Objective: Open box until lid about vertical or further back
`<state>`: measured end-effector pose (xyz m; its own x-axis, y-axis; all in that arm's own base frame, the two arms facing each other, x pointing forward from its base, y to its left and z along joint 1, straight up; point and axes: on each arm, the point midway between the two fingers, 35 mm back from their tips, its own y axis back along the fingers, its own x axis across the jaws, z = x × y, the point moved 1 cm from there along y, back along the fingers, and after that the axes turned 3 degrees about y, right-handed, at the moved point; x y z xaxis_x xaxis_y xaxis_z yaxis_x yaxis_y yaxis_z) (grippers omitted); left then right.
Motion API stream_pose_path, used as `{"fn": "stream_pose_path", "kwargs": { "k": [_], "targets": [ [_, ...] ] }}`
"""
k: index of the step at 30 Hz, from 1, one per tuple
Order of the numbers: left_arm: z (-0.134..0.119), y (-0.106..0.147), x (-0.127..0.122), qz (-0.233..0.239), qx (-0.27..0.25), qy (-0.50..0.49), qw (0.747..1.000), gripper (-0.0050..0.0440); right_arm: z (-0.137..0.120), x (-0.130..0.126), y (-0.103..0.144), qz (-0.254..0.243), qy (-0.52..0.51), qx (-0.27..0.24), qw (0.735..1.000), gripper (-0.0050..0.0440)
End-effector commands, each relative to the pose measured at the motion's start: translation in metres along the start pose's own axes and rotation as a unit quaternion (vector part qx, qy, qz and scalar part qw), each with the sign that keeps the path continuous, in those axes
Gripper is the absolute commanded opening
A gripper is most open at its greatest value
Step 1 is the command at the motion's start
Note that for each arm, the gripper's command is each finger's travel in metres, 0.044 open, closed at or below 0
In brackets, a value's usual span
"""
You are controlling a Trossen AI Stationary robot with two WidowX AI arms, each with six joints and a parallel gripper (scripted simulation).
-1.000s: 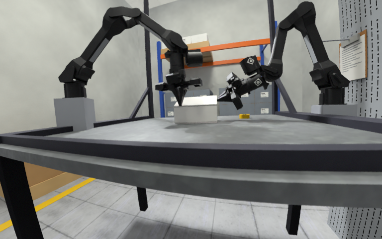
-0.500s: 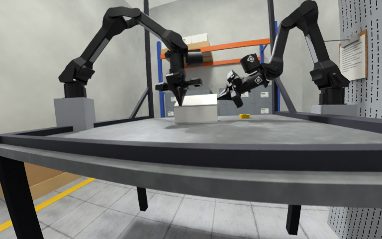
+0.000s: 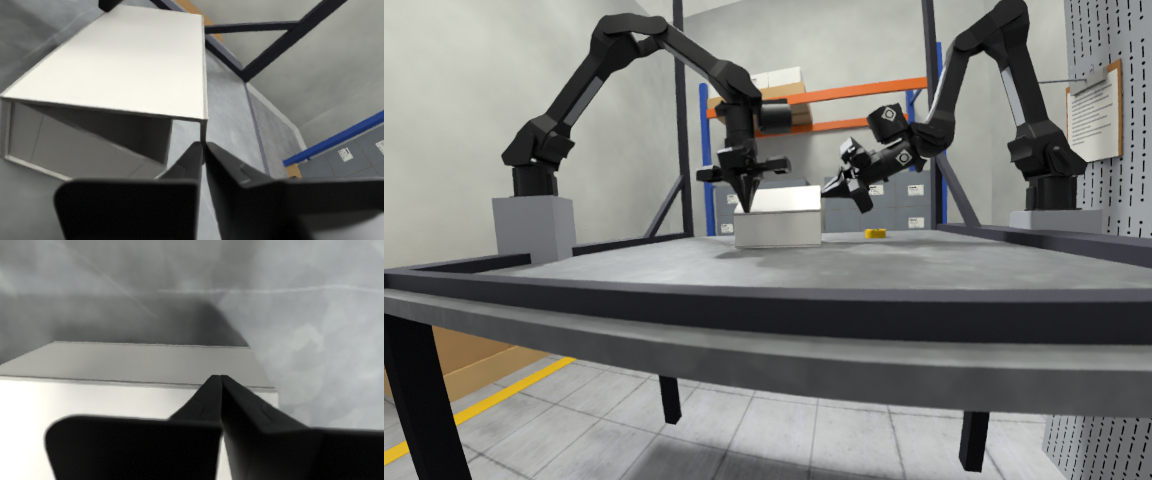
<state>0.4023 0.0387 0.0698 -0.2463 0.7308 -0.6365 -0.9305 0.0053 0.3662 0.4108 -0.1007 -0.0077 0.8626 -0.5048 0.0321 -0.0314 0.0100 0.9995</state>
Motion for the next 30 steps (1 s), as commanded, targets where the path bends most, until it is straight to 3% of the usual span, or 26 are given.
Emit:
{"fn": "stream_pose_path", "kwargs": {
  "k": [1,30],
  "targets": [
    [0.014,0.002,-0.013,-0.018,-0.013,-0.005,1.0,0.001,-0.001,-0.001,-0.005,-0.003,0.001,0.0,1.0,-0.005],
    [0.026,0.01,-0.013,-0.018,-0.013,-0.006,1.0,0.001,-0.001,-0.001,-0.005,-0.003,0.001,0.0,1.0,-0.005]
  ]
}}
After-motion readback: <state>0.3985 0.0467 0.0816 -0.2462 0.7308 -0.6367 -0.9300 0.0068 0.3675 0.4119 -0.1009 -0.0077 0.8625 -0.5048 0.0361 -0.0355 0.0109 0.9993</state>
